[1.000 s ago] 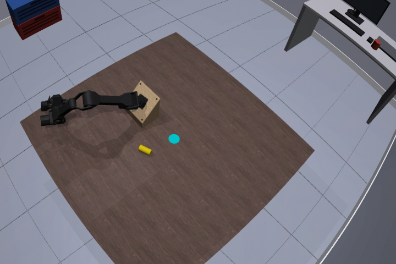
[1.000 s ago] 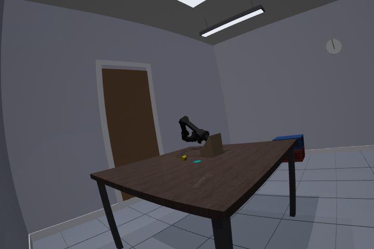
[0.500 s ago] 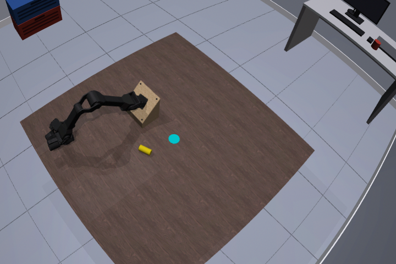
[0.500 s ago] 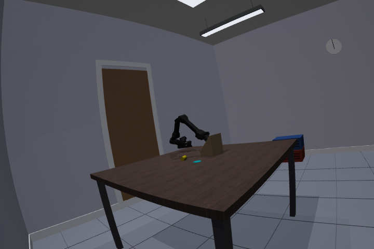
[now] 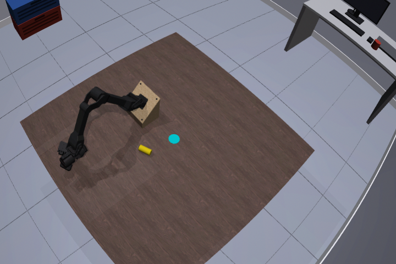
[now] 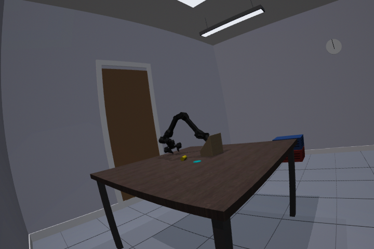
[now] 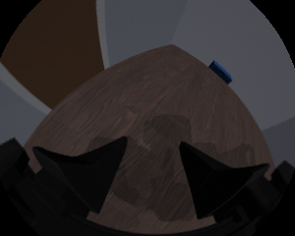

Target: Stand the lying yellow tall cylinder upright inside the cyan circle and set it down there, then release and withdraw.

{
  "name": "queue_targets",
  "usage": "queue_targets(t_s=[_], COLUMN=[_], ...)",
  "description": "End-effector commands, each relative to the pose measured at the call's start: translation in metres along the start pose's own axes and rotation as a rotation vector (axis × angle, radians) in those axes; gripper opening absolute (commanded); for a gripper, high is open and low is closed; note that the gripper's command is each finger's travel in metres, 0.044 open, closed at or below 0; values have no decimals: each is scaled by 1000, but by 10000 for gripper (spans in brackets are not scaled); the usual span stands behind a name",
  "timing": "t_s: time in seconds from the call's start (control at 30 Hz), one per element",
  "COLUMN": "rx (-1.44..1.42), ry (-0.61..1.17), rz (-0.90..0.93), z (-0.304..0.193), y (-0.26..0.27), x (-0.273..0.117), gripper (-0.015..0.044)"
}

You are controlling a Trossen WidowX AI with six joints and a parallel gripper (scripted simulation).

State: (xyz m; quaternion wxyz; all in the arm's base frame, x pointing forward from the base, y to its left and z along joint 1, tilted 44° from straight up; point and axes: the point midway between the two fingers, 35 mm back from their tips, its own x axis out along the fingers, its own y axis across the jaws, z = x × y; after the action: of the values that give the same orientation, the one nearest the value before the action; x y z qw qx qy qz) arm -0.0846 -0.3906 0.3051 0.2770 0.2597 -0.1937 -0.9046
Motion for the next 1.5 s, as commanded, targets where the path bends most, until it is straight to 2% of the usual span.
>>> queue_targets(t_s=[0.0, 0.33, 0.77, 1.13, 1.47], rx=[-52, -511, -1186, -1764, -2281], ry=[79, 250, 347, 305, 143], rz=[127, 280, 509, 733, 936], z=[-24, -112, -200, -240, -253], y=[25, 29, -15, -78, -143], x=[-36, -112, -204, -271, -315], gripper=[309, 309, 309, 309, 309])
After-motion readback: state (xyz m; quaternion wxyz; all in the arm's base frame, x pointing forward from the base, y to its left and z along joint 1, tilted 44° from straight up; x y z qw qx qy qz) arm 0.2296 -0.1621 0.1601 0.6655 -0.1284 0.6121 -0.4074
